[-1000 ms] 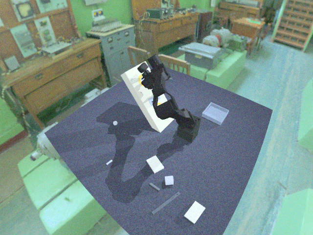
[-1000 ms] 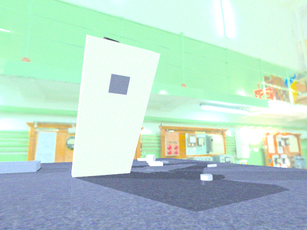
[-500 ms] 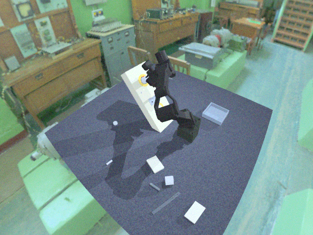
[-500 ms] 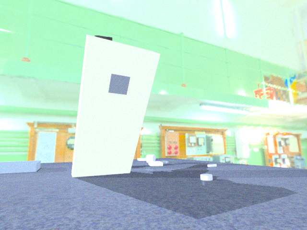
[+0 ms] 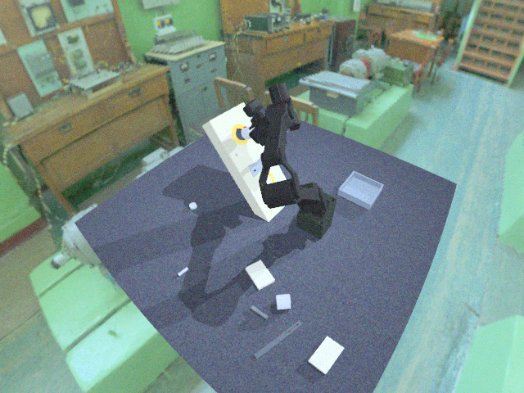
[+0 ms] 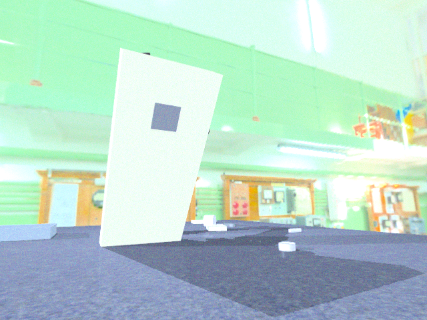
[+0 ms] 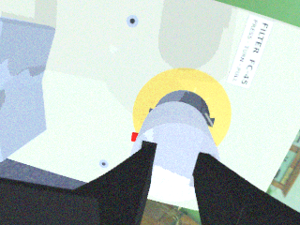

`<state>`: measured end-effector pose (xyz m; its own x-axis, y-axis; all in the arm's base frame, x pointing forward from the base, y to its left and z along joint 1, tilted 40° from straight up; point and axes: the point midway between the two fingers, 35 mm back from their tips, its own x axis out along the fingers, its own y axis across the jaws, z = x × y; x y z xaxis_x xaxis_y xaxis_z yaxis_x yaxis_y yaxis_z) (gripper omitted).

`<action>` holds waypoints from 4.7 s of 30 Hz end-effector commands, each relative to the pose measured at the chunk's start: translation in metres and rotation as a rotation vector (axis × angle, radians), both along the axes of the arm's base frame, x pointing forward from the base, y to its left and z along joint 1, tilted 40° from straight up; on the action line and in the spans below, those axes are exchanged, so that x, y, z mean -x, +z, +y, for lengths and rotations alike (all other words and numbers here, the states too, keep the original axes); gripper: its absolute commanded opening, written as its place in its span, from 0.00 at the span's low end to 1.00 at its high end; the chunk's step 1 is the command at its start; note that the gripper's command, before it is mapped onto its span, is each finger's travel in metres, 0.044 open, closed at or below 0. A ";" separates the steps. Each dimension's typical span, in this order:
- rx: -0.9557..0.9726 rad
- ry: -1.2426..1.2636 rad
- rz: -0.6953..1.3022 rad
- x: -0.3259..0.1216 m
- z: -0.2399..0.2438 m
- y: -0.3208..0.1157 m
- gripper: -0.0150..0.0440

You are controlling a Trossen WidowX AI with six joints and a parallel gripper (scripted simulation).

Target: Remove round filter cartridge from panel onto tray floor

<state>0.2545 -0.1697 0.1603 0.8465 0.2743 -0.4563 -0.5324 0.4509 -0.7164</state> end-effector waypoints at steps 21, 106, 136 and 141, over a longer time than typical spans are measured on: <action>-0.006 -0.001 0.005 0.026 0.039 -0.043 0.34; -1.275 -0.806 0.927 0.015 0.053 -0.048 0.77; -1.271 -0.803 0.922 0.006 0.060 -0.057 0.59; -1.271 -0.803 0.922 0.005 0.060 -0.057 0.40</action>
<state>0.2491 -0.1089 0.1033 0.5520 0.4918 -0.6734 0.0894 0.7679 0.6343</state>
